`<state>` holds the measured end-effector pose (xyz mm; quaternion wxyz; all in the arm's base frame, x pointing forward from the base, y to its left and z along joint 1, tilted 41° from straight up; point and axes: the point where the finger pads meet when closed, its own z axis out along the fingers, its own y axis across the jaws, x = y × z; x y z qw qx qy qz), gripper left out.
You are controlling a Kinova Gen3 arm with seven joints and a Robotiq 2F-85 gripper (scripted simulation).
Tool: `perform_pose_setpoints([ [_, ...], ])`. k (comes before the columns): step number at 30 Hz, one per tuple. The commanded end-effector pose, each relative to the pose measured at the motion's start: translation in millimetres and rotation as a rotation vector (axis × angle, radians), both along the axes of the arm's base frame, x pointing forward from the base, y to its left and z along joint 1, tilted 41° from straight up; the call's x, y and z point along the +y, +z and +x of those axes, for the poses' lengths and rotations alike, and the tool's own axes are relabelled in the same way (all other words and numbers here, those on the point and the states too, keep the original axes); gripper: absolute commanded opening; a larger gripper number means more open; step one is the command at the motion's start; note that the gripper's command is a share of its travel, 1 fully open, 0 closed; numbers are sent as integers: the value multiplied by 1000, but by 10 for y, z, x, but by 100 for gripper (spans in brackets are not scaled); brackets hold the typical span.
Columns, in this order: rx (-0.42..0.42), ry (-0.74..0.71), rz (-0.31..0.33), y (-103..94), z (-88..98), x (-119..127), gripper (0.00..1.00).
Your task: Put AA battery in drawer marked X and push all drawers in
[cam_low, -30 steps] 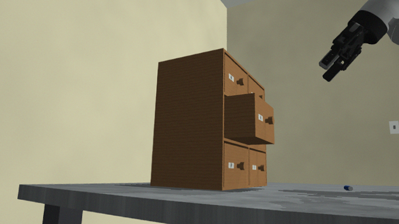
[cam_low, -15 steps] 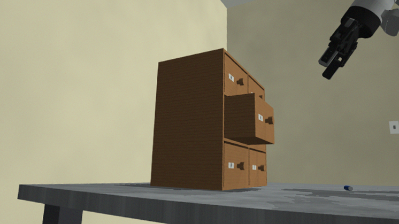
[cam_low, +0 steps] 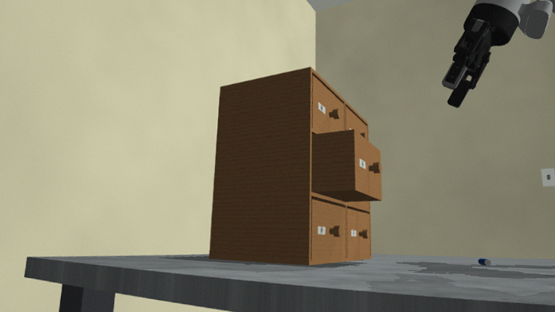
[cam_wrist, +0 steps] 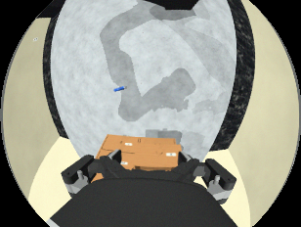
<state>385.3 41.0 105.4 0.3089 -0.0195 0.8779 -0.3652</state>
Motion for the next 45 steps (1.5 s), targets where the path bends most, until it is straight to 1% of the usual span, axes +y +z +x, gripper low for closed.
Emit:
perform_pose_setpoints([
  [1,3,-21,18,39,37,16,100],
  [11,75,-83,38,63,35,38,100],
  [13,75,-83,38,63,35,38,100],
  [28,180,-173,67,99,33,68,100],
  [30,180,-173,67,99,33,68,100],
  [45,276,-255,93,131,31,96,100],
])
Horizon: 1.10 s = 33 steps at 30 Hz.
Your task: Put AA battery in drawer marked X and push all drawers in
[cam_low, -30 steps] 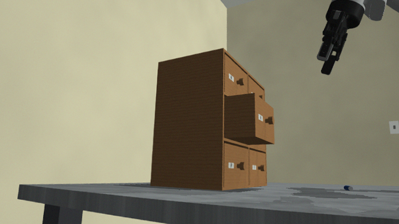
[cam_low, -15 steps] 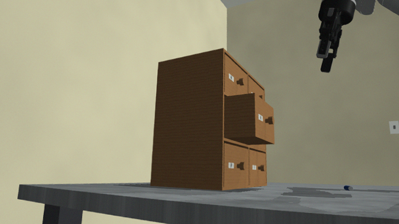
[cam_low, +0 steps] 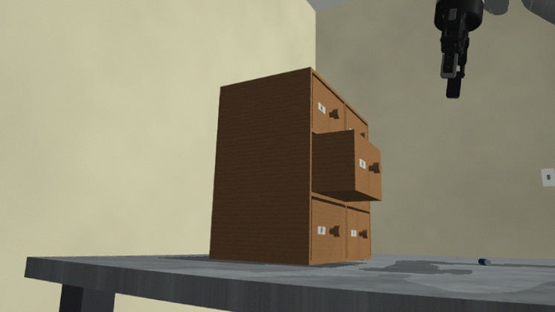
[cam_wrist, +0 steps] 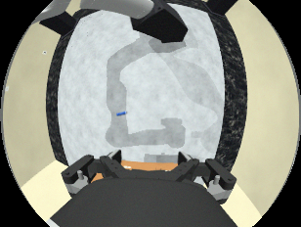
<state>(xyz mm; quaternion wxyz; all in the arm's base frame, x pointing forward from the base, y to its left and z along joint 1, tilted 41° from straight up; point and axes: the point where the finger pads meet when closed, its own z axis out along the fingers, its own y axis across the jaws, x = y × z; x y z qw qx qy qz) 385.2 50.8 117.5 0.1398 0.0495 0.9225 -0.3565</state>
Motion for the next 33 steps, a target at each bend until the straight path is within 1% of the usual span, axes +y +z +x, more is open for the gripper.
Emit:
perform_pose_setpoints([
  [1,0,-14,7,10,32,-2,100],
  [17,74,-77,27,35,30,20,100],
  [33,114,-110,38,48,29,31,100],
])
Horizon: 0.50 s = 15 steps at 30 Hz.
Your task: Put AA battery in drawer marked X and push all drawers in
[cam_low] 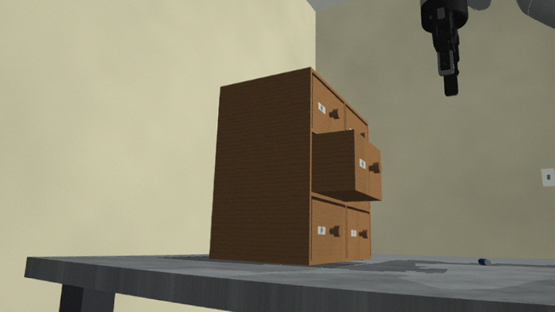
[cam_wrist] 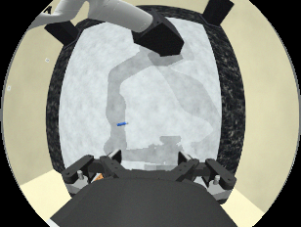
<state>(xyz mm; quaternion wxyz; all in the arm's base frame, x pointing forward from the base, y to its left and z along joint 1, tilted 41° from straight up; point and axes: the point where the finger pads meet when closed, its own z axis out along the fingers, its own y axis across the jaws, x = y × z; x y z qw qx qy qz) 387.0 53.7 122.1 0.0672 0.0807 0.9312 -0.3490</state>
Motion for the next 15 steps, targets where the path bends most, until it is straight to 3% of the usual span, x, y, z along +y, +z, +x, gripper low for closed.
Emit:
perform_pose_setpoints([
  [1,2,-5,3,2,11,3,100],
  [15,12,-13,6,5,11,6,100],
])
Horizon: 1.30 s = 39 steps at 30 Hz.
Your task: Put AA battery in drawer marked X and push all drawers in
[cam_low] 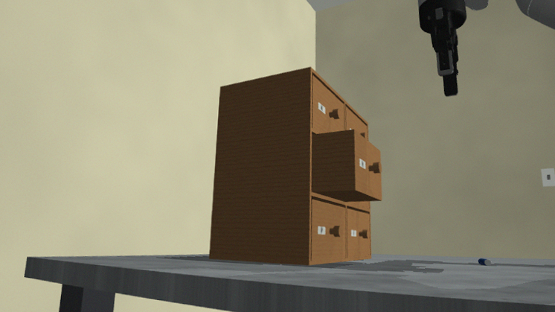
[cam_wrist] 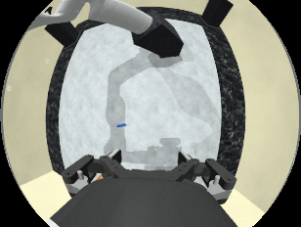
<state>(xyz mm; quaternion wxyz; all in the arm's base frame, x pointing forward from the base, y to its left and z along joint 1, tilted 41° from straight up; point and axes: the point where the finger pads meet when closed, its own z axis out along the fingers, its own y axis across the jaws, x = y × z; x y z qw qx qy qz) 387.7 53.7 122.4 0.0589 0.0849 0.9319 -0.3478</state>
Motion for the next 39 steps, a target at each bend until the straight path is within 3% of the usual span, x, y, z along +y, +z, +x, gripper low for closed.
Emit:
perform_pose_setpoints([
  [1,-1,0,1,3,4,6,100],
  [39,0,0,1,-22,-46,20,100],
])
